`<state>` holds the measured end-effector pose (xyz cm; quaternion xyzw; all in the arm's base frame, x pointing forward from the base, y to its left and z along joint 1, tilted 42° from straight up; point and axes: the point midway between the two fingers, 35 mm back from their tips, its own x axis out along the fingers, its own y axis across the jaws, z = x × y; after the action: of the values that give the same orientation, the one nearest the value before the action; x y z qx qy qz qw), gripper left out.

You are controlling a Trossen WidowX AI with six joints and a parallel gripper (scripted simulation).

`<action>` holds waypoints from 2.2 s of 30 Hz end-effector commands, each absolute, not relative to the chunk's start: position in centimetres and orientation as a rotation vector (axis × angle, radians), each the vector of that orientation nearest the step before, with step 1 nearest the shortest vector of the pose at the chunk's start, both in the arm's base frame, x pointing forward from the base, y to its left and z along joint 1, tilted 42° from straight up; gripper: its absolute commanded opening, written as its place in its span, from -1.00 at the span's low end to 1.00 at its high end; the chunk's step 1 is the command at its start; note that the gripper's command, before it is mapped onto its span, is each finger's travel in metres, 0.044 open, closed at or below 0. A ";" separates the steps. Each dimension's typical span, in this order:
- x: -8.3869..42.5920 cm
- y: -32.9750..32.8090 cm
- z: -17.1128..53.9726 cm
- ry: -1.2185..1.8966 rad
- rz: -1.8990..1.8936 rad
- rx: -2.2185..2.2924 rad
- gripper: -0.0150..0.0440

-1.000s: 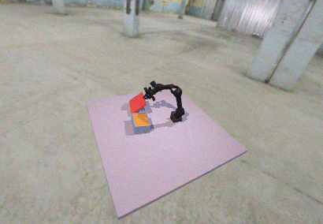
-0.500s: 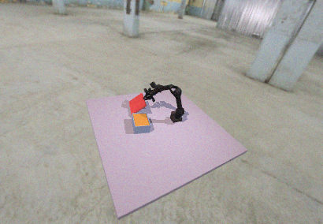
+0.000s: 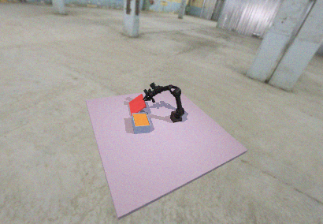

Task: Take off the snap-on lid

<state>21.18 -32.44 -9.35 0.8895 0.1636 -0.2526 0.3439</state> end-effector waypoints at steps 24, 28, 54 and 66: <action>21.5 -31.0 -11.0 0.422 -0.653 2.320 -0.49; 21.6 -30.7 -11.3 0.422 -0.653 2.320 -0.49; 22.0 -29.4 -12.9 0.422 -0.652 2.320 -0.49; 22.1 -28.8 -13.6 0.422 -0.652 2.321 -0.49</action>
<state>22.07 -30.30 -12.55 0.8883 0.1501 -0.2478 0.3564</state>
